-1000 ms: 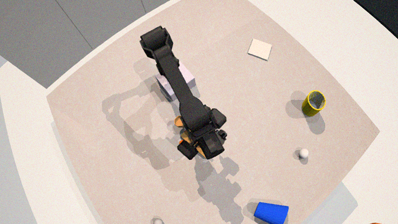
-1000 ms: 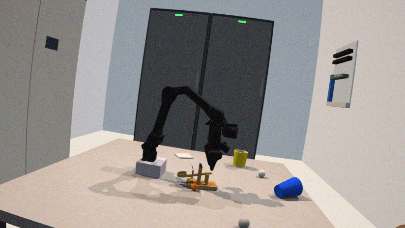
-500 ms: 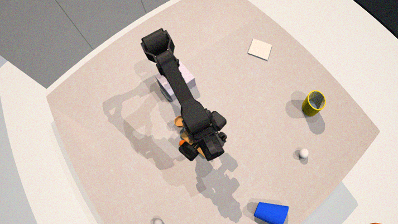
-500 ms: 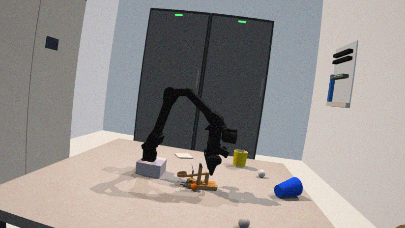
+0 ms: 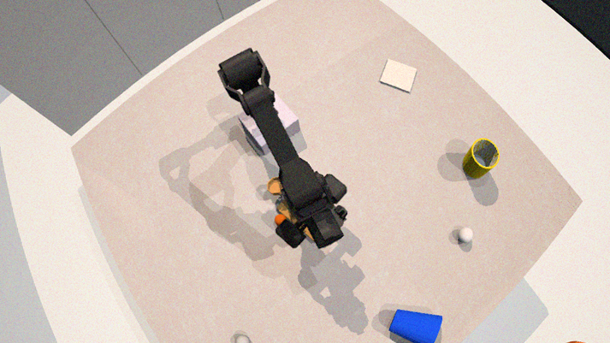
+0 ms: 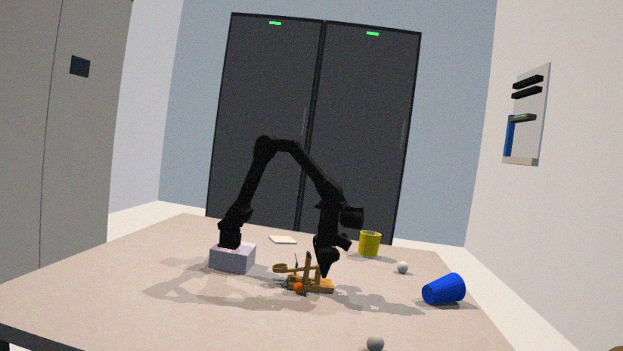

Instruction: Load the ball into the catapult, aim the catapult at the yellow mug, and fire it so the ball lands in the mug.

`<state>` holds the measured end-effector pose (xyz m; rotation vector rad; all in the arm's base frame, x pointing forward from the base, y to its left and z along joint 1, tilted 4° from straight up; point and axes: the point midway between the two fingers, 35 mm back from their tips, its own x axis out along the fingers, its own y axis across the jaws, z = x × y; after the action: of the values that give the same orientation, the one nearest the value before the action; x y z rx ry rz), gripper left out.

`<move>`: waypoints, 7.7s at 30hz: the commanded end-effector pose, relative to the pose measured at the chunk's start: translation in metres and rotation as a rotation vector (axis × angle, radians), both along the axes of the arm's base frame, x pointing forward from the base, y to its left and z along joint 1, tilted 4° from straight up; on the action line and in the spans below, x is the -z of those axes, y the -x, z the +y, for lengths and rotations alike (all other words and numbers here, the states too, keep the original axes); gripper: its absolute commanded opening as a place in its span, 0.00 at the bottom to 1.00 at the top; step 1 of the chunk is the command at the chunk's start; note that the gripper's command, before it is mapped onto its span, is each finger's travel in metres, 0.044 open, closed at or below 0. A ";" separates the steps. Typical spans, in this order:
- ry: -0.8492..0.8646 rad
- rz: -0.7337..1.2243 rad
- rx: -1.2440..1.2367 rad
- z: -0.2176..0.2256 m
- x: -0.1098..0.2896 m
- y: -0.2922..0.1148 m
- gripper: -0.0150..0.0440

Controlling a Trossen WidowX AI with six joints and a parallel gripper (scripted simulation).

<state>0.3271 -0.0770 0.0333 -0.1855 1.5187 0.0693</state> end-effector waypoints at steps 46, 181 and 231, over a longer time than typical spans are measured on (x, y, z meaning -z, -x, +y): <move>-0.011 0.021 -0.182 0.109 -0.026 -0.010 0.25; -0.008 0.047 -0.484 0.288 0.037 0.048 1.00; -0.009 0.045 -0.479 0.291 0.017 0.046 0.25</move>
<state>0.2810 0.2144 0.0216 -0.5409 1.4887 0.4647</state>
